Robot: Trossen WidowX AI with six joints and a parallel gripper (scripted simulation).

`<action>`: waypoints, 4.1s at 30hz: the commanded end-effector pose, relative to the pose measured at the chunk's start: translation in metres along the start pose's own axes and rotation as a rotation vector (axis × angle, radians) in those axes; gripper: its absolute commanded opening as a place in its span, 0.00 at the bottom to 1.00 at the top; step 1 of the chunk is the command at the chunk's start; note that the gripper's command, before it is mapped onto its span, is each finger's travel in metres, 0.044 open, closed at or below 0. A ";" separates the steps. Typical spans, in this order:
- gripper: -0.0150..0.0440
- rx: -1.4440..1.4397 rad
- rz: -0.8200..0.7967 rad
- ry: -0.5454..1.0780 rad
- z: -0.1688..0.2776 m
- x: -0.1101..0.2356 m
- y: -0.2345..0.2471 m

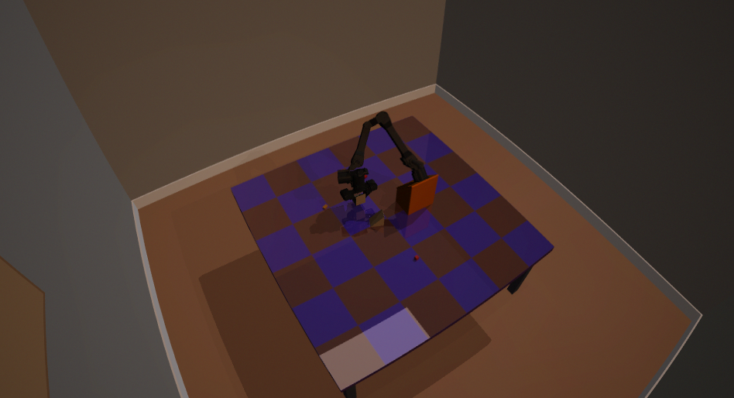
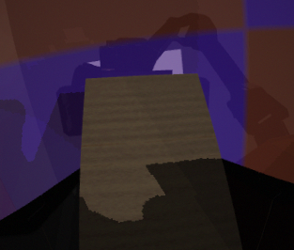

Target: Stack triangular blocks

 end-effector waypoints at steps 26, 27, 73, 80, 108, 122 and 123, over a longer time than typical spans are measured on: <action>0.25 -0.381 -0.005 0.003 0.001 0.000 0.001; 0.25 -0.381 -0.005 0.003 0.001 0.000 0.001; 0.25 -0.381 -0.005 0.003 0.001 0.000 0.001; 0.25 -0.381 -0.005 0.003 0.001 0.000 0.001; 0.25 -0.383 -0.010 -0.001 0.001 -0.019 0.000; 0.48 -0.386 -0.007 -0.009 0.000 -0.025 -0.001; 0.52 -0.386 -0.007 -0.009 0.000 -0.025 -0.001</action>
Point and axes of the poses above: the point midway between the two fingers, 35 mm back from their tips, its own x axis back along the fingers, its own y axis across the jaws, z = x × y, the point moved 9 cm from there along x, back along the fingers, and after that the axes turned 8 degrees about x, right-handed, at the moved point
